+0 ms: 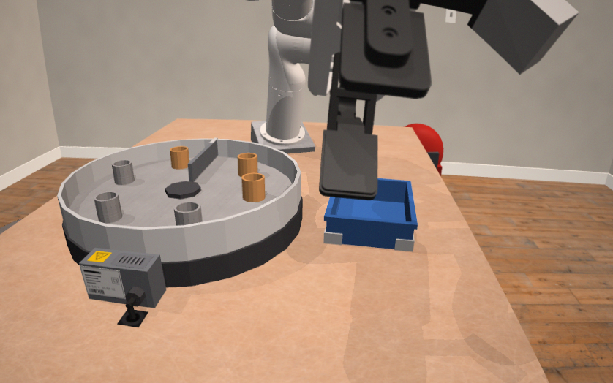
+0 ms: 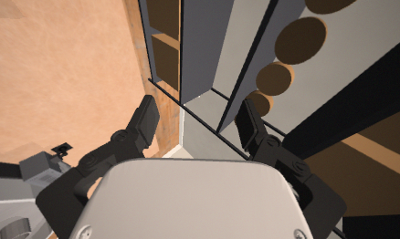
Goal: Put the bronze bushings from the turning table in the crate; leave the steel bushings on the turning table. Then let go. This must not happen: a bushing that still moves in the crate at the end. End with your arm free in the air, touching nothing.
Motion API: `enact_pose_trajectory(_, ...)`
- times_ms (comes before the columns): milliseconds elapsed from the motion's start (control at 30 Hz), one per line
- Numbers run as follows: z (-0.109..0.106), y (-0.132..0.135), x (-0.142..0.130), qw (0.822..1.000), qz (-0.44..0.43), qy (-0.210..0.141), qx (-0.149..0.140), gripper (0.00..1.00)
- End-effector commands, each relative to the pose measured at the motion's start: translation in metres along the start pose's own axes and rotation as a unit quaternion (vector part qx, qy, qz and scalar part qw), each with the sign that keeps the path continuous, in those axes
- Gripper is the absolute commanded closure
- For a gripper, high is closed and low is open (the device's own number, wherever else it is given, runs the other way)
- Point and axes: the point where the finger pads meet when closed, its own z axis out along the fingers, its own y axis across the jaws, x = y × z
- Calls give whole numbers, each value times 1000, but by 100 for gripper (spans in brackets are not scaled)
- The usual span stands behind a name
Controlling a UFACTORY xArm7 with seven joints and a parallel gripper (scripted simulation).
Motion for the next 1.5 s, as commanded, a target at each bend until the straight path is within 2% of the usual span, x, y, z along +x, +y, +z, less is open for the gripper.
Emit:
enact_pose_trajectory(0,-3,4,0,1000,0,0,-3,0)
enact_pose_trajectory(167,-4,2,-6,1000,-4,-4,2,0)
enact_pose_trajectory(533,-37,-34,-94,994,-48,-60,78,0)
enact_pose_trajectory(600,-37,-34,-94,994,-48,-60,78,0)
enact_pose_trajectory(633,-47,-44,-113,991,-55,-70,96,0)
enact_pose_trajectory(700,-49,-46,-118,991,-57,-73,100,0)
enact_pose_trajectory(1100,-98,-95,-194,976,-73,-106,174,0)
enact_pose_trajectory(1167,-98,-95,-194,976,-73,-106,174,0)
enact_pose_trajectory(1200,-111,-109,-210,972,-74,-112,191,0)
enact_pose_trajectory(1467,-146,-144,-247,962,-73,-121,233,0)
